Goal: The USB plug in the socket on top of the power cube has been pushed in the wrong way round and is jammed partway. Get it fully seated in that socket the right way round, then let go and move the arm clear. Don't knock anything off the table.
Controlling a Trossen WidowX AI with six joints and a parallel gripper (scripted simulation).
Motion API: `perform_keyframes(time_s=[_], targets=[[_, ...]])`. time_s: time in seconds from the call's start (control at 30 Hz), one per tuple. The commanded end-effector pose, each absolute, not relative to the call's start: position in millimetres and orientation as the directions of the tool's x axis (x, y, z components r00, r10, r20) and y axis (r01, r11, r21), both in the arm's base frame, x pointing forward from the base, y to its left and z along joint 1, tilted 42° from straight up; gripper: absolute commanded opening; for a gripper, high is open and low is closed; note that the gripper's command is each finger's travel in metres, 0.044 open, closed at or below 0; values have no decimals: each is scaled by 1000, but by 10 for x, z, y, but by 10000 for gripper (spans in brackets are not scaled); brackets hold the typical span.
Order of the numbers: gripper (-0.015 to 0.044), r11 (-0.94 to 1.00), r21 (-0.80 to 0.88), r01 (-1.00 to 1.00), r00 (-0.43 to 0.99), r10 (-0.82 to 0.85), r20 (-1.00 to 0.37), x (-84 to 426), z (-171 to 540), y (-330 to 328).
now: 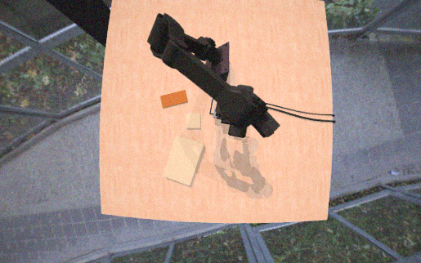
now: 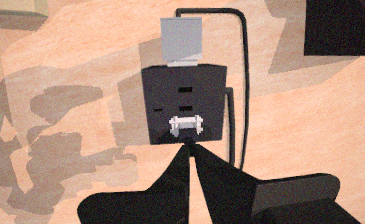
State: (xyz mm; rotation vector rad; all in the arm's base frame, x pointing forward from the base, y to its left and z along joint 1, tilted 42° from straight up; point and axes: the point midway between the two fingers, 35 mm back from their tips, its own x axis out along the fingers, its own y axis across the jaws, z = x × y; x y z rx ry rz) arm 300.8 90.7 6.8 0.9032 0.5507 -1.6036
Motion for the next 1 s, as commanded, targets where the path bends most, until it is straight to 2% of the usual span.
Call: perform_keyframes(time_s=[0.0,0.97], targets=[[0,-229,118,966,-46,-605,-795,3004,62,897],[0,-229,118,966,-46,-605,-795,3002,36,874]])
